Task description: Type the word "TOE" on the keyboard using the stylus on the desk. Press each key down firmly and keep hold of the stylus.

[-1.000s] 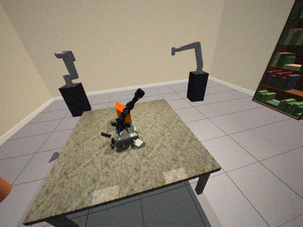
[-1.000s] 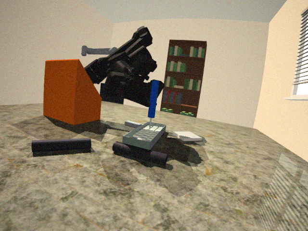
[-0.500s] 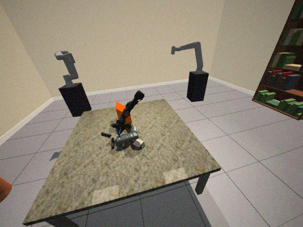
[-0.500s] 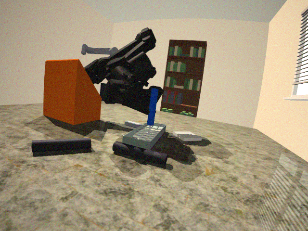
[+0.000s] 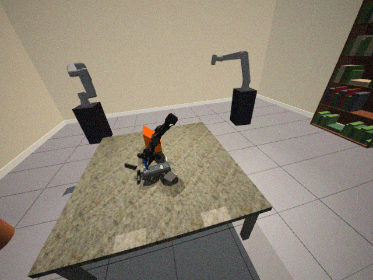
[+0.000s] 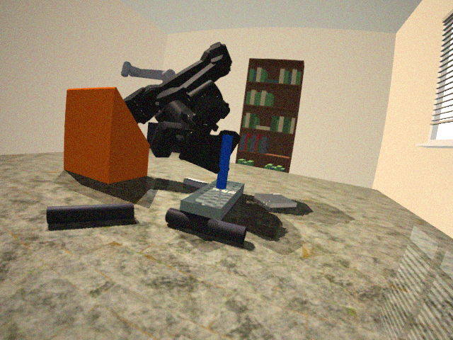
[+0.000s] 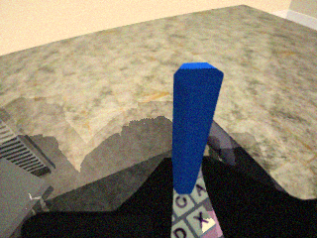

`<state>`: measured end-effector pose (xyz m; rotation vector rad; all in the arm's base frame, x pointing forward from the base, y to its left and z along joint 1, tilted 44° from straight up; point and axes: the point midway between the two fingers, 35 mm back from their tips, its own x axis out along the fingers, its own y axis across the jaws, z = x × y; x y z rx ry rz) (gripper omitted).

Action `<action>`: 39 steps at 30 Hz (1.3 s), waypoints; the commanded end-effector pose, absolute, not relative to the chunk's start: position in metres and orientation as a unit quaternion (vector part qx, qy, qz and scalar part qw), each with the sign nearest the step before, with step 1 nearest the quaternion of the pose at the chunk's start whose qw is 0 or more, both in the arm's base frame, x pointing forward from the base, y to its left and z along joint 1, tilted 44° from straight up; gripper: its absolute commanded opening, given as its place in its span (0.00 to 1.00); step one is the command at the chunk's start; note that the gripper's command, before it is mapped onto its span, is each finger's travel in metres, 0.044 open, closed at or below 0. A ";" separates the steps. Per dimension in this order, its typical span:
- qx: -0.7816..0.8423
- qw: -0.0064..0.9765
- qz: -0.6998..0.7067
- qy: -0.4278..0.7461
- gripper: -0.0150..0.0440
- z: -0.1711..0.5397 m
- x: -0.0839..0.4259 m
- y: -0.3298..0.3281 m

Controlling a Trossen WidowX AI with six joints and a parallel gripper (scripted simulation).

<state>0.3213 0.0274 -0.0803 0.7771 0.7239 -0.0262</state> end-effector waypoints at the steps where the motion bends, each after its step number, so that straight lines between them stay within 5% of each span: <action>1: 0.371 0.862 -0.015 0.345 0.39 -0.083 0.321 0.029; 39: 0.371 0.862 -0.015 0.345 0.39 -0.080 0.323 0.026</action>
